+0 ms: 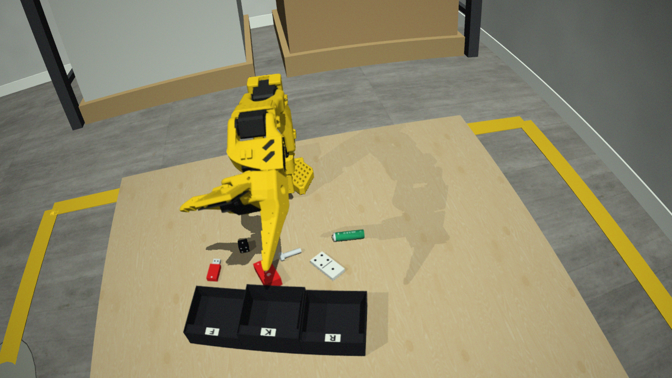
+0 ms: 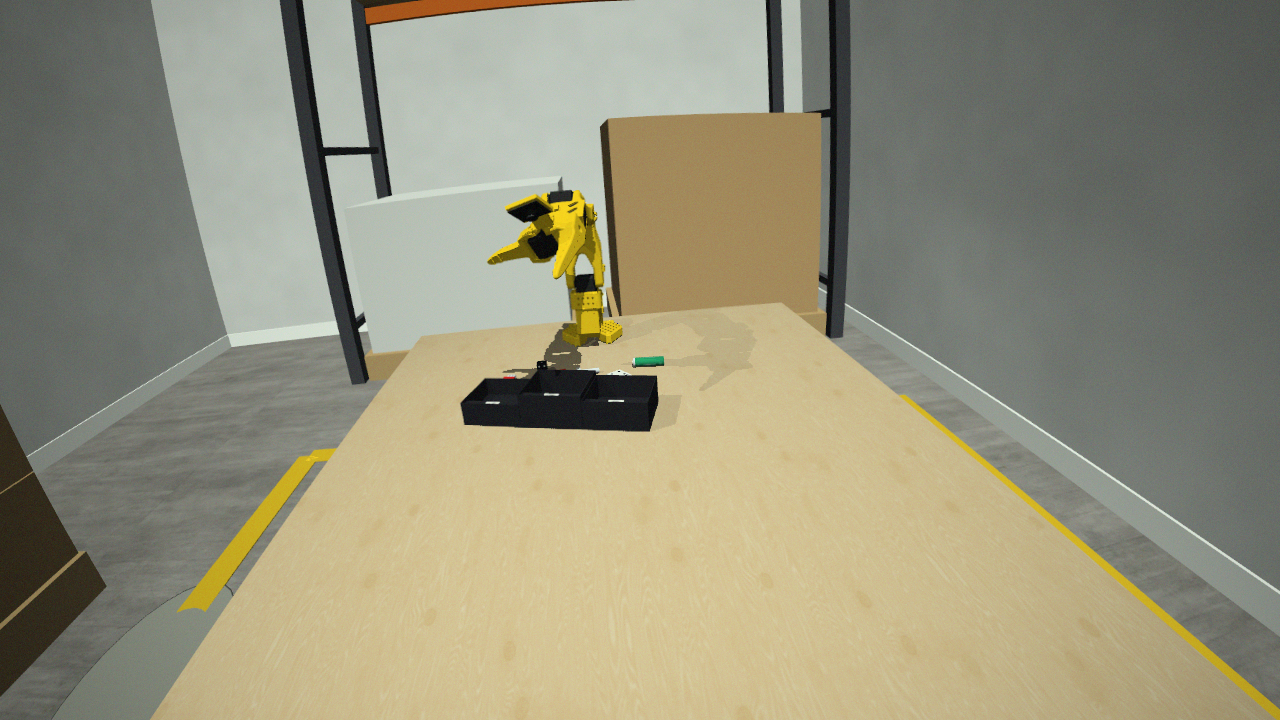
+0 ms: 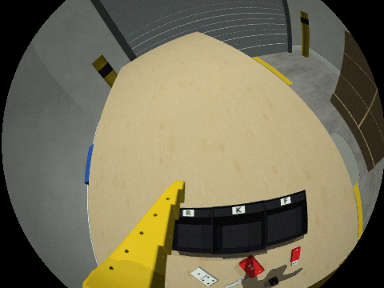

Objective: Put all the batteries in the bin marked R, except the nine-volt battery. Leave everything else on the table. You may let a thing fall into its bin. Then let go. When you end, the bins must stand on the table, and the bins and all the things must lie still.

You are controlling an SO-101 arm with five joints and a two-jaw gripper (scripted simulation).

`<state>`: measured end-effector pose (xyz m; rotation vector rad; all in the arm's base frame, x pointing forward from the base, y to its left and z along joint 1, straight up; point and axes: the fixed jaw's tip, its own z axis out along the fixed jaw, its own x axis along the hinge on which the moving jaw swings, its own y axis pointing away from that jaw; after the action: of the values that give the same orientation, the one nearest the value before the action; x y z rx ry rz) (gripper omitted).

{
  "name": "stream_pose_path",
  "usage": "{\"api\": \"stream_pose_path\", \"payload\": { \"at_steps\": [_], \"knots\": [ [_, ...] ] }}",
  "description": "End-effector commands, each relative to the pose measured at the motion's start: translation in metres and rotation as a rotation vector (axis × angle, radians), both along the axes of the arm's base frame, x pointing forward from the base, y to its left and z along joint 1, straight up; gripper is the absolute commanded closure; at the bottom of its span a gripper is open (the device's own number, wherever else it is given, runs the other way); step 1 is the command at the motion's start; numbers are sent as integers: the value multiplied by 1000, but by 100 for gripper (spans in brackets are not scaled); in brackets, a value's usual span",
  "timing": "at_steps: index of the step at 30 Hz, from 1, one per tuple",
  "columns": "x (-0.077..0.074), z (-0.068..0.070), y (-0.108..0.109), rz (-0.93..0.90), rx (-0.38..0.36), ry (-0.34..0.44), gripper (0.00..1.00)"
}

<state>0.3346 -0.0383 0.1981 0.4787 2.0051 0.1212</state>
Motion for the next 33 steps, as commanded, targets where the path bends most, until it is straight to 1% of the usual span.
{"api": "stream_pose_path", "payload": {
  "at_steps": [1,17,18,33],
  "knots": [
    [-1,2,0,0,0,-5,0],
    [-1,2,0,0,0,-5,0],
    [0,-5,0,0,4,19,0],
    [0,-5,0,0,4,19,0]
  ]
}}
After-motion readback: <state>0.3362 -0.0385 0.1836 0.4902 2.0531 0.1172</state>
